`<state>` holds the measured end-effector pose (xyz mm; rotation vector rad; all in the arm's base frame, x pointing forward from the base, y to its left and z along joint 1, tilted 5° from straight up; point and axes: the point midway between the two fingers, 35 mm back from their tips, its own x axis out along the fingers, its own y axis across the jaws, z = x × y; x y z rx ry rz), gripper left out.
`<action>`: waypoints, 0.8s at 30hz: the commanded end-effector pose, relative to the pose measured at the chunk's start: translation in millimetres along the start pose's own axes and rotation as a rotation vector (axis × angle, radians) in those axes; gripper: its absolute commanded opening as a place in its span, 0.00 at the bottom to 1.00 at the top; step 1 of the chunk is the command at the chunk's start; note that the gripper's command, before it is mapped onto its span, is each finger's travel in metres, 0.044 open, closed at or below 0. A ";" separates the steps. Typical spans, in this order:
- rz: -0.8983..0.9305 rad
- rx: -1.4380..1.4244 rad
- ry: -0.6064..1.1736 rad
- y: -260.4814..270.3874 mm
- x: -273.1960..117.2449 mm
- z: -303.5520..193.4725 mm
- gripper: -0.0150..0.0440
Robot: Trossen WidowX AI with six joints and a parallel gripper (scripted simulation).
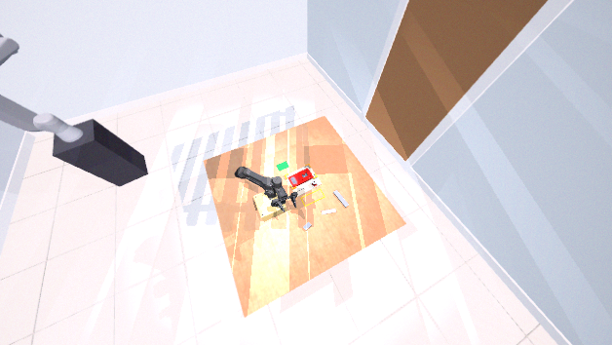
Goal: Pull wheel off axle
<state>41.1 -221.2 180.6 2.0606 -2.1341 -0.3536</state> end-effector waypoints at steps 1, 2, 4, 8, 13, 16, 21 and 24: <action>-0.007 -0.015 -0.003 -1.2 0.2 -0.6 0.89; -0.026 -0.061 -0.011 -4.7 0.7 -2.3 0.84; -0.102 -0.232 -0.036 -18.3 2.3 -8.4 0.76; -0.281 -0.605 -0.057 -50.2 4.0 -19.8 0.76; -0.521 -1.061 -0.014 -93.1 1.4 -29.8 0.76; -0.671 -1.326 0.051 -120.0 -2.9 -33.3 0.76; -0.925 -1.744 0.230 -165.3 -15.5 -34.8 0.76; -1.076 -1.974 0.383 -192.2 -26.3 -33.0 0.76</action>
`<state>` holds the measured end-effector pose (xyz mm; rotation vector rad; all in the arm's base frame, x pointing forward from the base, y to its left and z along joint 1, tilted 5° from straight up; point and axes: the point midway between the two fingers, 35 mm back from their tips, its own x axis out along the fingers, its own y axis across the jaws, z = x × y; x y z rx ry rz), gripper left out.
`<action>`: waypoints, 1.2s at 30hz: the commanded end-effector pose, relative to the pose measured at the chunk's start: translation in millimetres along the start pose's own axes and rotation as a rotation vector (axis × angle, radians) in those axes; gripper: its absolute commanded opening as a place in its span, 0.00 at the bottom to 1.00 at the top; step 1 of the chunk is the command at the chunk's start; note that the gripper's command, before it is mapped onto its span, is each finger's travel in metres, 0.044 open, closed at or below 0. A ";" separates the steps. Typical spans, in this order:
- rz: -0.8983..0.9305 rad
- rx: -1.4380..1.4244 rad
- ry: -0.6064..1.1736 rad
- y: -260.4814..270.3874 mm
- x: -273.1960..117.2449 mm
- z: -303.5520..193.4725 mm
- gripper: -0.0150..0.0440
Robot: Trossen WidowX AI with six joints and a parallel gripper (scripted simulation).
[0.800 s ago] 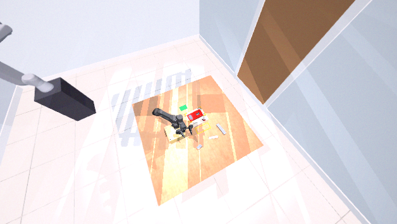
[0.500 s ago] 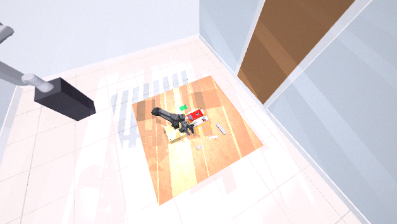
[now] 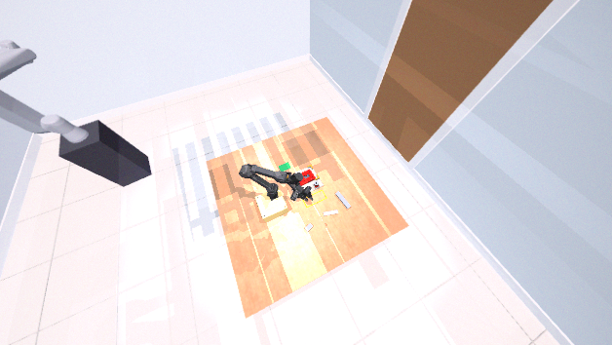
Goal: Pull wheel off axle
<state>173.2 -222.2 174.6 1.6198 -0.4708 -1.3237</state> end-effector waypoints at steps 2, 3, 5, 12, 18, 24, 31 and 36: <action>-0.212 -0.786 0.291 -8.2 15.0 -80.5 0.76; -0.225 -0.850 0.320 -10.2 15.9 -87.1 0.76; -0.247 -0.978 0.380 -14.6 17.3 -100.2 0.76; -0.291 -1.399 0.613 -34.5 19.7 -146.2 0.76; -0.288 -1.758 0.859 -58.6 17.7 -185.0 0.76; -0.236 -2.095 1.159 -88.4 11.3 -220.1 0.76; -0.189 -2.238 1.319 -104.3 6.9 -235.4 0.76; -0.189 -2.238 1.319 -104.3 6.9 -235.4 0.76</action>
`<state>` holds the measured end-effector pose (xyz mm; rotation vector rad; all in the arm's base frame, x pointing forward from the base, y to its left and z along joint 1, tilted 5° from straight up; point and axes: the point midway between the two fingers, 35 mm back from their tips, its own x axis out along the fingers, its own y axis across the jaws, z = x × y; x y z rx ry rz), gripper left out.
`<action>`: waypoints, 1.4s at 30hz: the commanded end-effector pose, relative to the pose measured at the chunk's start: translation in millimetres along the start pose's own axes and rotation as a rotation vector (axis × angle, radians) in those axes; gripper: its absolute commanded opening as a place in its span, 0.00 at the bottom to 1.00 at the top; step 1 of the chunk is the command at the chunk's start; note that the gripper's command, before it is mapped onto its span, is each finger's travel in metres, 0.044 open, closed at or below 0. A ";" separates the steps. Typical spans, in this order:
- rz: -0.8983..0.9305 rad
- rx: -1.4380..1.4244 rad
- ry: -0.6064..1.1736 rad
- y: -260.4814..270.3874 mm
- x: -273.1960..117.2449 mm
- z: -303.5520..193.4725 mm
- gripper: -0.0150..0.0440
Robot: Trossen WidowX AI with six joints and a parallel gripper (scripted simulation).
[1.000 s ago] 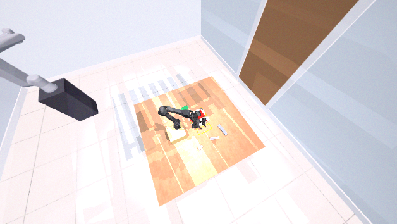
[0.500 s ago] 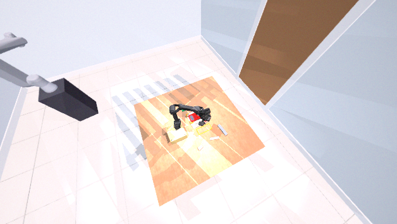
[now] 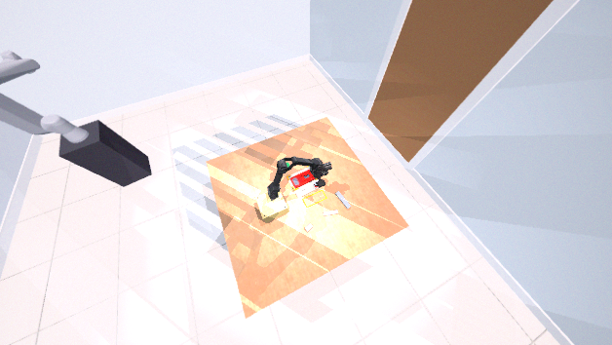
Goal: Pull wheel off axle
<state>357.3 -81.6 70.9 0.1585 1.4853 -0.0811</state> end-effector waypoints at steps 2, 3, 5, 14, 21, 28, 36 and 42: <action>0.015 -0.053 0.007 3.7 -0.9 3.2 0.76; 0.015 -0.053 0.007 3.7 -0.9 3.2 0.76; 0.016 -0.053 0.007 7.1 -0.9 1.4 0.76; 0.016 -0.053 0.007 8.8 21.2 2.3 0.76; 0.016 -0.053 0.007 11.4 73.4 1.1 0.76; 0.014 -0.056 0.026 10.3 74.9 -2.5 0.67; 0.014 -0.056 0.026 10.3 74.9 -2.5 0.52; 0.014 -0.056 0.026 10.3 74.3 -2.4 0.32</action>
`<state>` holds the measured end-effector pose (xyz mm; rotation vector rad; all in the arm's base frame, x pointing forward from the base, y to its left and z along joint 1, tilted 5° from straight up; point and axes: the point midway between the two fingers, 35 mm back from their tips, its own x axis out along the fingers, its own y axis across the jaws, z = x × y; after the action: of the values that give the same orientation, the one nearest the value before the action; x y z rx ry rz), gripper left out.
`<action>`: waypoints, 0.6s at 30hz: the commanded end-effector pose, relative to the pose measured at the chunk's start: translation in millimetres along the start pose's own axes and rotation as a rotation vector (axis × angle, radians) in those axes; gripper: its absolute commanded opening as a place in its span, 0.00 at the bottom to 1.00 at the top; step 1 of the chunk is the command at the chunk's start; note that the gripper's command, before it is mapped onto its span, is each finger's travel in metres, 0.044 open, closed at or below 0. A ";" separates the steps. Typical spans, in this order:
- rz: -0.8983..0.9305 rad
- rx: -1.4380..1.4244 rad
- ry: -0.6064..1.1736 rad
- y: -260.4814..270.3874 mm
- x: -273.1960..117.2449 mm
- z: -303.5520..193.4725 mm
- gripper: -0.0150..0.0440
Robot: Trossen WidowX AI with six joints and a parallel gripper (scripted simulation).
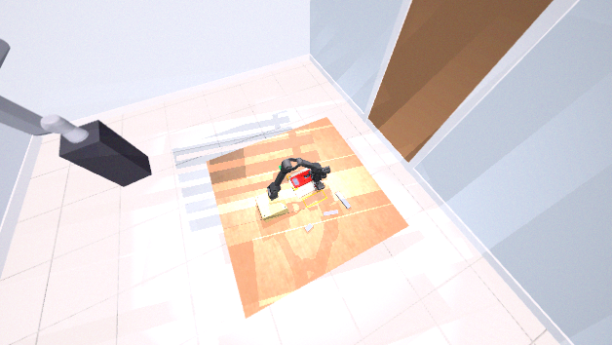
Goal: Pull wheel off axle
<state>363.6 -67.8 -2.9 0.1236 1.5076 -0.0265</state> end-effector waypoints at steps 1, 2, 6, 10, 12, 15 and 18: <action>0.001 0.001 0.003 -0.2 -0.5 -0.7 0.27; 0.001 0.001 0.003 -0.2 -0.8 -0.7 0.25; 0.001 0.001 0.002 -0.2 -2.1 -0.6 0.25; 0.001 0.001 0.001 -0.2 -3.5 -0.5 0.25; 0.001 0.001 0.001 -0.2 -4.1 -0.5 0.25; 0.001 0.001 0.000 -0.2 -5.1 -0.5 0.25; 0.001 0.001 0.000 -0.2 -6.1 -0.4 0.25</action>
<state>362.5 -68.0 0.8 0.1248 1.5094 -0.0272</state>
